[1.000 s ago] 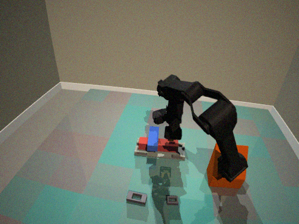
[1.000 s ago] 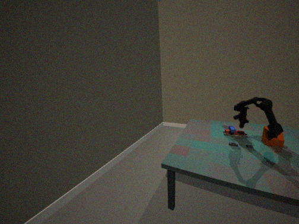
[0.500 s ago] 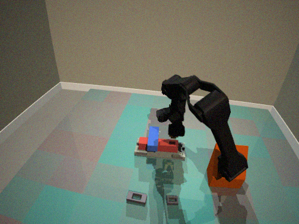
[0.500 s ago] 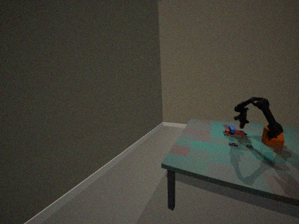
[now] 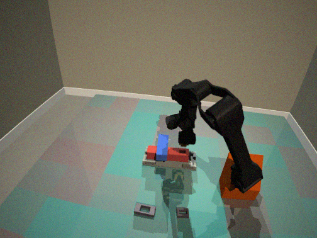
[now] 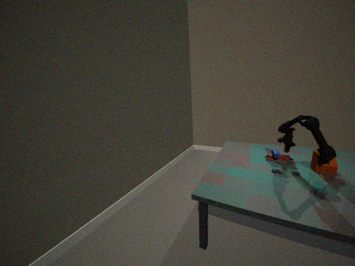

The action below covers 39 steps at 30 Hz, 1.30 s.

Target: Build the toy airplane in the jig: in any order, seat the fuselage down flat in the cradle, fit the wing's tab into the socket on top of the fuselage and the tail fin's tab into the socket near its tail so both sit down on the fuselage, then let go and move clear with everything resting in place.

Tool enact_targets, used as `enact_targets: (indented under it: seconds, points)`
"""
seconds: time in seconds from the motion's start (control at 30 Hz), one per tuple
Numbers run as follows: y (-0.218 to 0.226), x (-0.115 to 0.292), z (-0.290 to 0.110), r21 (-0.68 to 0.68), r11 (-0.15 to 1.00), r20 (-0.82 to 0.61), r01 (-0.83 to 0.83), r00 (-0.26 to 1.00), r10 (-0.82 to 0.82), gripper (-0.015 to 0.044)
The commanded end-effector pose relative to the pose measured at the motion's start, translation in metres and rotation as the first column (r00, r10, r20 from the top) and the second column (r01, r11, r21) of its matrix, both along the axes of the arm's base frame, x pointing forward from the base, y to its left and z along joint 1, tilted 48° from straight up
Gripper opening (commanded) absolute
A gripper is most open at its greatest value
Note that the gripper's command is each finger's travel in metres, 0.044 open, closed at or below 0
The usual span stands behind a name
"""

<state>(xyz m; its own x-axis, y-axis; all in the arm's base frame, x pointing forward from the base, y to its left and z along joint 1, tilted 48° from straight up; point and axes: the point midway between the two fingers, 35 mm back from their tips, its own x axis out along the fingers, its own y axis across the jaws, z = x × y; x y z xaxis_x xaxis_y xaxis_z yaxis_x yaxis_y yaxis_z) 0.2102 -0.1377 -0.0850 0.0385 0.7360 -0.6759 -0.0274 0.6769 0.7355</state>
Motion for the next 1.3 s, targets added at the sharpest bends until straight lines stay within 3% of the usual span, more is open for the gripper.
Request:
enact_targets:
  seconds: [0.0,1.27]
  points:
    - [-0.001,0.000,-0.001,-0.003,1.000,0.004,-0.005,1.000,0.005,0.0065]
    - [0.028,0.001,-0.028,-0.002,1.000,0.005,-0.005,1.000,0.005,0.0065]
